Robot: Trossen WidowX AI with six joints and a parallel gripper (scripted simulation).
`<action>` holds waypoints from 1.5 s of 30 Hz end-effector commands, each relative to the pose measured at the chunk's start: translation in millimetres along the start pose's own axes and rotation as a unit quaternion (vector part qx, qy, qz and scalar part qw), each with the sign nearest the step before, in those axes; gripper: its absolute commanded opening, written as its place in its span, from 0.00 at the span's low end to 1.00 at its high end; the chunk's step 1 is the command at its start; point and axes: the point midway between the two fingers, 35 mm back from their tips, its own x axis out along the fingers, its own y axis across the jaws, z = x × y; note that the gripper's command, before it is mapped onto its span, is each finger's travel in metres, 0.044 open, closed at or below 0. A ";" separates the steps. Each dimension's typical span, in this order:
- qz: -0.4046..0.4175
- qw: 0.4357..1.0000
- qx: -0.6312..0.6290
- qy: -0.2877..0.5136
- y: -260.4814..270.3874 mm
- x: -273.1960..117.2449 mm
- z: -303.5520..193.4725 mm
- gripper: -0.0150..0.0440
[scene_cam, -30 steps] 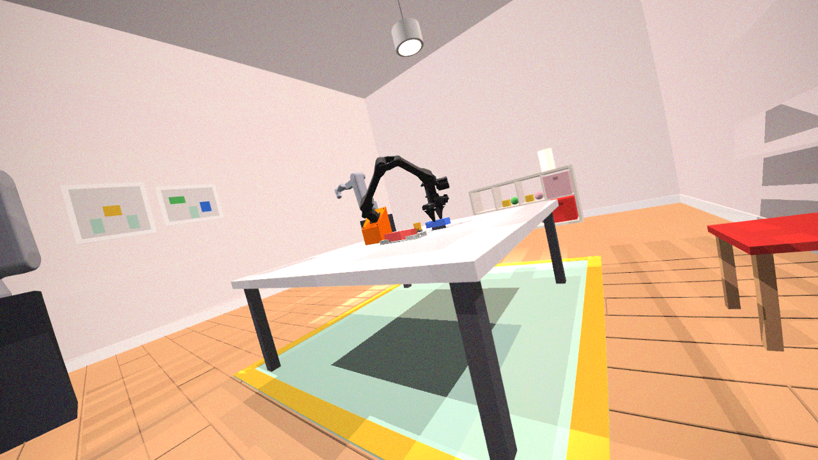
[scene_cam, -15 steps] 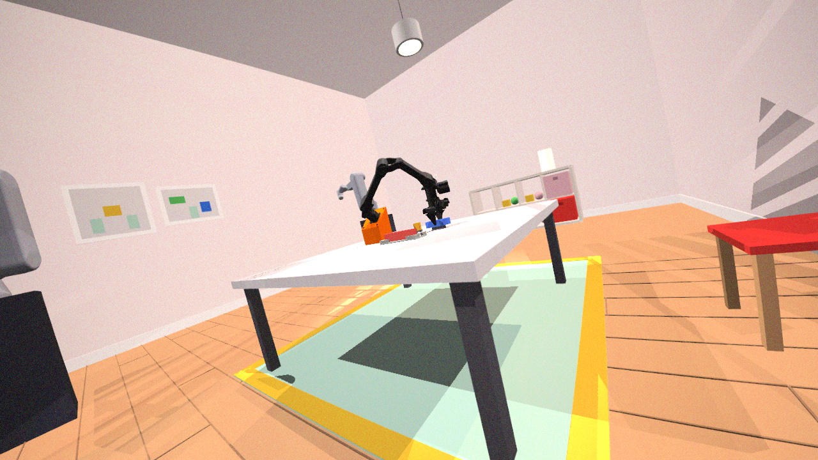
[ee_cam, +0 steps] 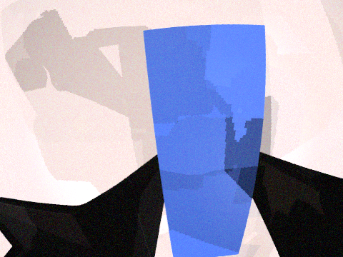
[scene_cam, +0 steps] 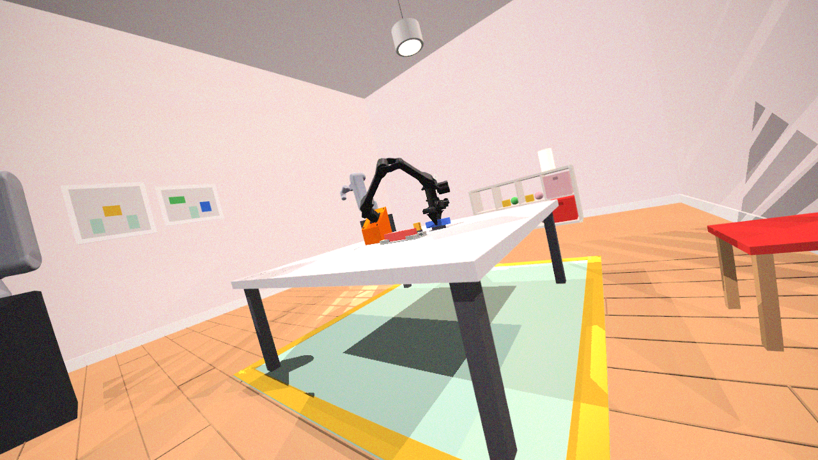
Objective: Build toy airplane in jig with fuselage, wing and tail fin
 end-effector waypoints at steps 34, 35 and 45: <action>0.003 1.000 -0.003 -0.001 2.5 -97.2 4.2 0.25; 0.003 1.000 -0.003 -0.001 2.4 -100.3 3.9 0.25; 0.001 1.000 -0.003 0.000 1.1 -127.4 0.0 0.25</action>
